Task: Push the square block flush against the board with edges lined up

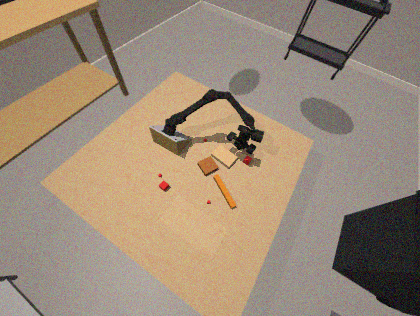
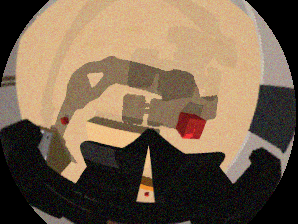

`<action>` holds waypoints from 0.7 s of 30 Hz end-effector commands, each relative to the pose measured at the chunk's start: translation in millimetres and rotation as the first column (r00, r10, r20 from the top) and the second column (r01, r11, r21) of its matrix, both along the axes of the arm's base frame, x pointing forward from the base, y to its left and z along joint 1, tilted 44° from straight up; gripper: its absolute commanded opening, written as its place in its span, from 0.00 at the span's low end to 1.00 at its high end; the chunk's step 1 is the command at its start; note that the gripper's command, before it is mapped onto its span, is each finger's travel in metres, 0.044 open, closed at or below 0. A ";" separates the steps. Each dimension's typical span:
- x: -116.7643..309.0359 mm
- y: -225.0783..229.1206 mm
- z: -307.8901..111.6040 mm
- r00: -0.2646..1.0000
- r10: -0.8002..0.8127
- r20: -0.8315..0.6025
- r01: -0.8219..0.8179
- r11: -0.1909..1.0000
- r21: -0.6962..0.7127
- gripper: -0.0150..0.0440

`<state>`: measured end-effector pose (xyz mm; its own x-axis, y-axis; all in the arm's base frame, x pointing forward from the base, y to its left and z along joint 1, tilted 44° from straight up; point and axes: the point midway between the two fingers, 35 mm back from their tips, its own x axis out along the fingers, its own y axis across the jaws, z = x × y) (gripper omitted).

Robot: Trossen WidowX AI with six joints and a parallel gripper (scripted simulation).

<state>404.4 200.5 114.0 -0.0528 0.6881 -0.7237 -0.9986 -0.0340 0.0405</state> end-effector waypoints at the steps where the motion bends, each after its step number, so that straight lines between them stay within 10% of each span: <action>1: 4.9 -5.7 -11.5 0.988 -0.103 -0.113 0.102 0.995 -0.015 0.25; 21: 27.3 -38.8 -45.2 0.664 -0.551 -0.505 0.522 0.825 -0.215 0.25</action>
